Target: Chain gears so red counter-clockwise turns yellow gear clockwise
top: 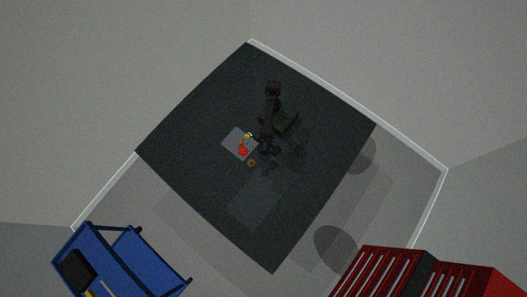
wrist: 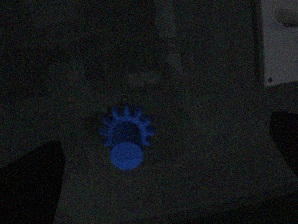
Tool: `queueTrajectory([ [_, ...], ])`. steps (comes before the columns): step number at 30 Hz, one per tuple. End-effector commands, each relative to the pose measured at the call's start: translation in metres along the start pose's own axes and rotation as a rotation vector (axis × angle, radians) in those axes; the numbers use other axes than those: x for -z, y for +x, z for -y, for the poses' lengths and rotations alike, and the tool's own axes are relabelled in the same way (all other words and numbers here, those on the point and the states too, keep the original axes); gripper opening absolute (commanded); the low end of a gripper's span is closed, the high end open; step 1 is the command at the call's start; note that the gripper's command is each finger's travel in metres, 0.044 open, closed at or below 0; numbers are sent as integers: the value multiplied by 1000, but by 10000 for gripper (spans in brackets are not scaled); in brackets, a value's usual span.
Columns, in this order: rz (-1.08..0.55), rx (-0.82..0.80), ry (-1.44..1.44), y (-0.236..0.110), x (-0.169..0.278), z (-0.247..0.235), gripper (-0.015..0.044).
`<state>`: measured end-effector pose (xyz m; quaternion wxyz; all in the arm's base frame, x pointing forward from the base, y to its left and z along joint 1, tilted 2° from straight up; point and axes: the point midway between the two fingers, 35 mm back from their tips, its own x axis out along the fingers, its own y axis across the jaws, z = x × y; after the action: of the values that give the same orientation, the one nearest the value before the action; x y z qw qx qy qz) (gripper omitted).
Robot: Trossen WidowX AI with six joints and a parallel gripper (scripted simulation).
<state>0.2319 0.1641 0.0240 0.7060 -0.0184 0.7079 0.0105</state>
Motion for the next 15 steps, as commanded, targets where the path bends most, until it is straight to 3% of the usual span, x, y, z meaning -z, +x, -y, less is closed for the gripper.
queueTrajectory([
  [1,-2,5,130,2,30,-23,440],
  [15,-2,5,130,26,31,-23,440],
])
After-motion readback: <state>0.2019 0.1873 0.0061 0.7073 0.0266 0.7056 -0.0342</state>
